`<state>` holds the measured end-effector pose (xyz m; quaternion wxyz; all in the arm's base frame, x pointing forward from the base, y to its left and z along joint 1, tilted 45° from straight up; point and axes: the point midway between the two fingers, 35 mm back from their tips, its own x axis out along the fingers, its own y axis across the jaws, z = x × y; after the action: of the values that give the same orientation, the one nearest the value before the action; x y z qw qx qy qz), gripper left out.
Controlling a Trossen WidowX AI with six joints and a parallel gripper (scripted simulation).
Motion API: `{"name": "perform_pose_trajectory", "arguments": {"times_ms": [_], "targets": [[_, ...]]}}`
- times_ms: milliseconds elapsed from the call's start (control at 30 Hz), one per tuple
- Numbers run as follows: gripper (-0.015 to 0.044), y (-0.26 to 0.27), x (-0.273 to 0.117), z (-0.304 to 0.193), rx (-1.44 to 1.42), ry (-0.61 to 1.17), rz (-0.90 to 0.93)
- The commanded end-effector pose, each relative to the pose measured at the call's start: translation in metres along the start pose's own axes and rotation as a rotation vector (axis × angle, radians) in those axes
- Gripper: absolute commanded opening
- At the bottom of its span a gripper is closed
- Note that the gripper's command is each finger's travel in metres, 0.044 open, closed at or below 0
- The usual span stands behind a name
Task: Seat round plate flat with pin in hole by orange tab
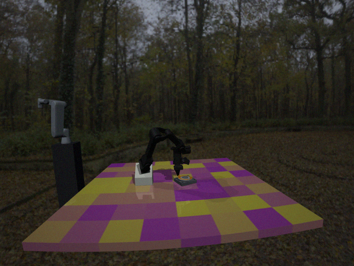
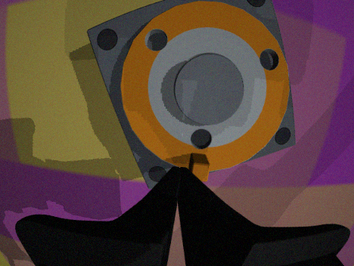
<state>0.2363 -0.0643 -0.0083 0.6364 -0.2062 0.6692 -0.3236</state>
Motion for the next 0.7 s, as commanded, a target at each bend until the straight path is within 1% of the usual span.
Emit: {"name": "perform_pose_trajectory", "arguments": {"times_ms": [0, 567, 667], "targets": [[0.0000, -0.006, 0.001, -0.003, -0.005, 0.003, -0.008], [0.0000, -0.019, 0.002, -0.002, -0.006, 0.003, -0.008], [0.0000, -0.018, -0.005, -0.002, -0.006, 0.003, -0.007]]}}
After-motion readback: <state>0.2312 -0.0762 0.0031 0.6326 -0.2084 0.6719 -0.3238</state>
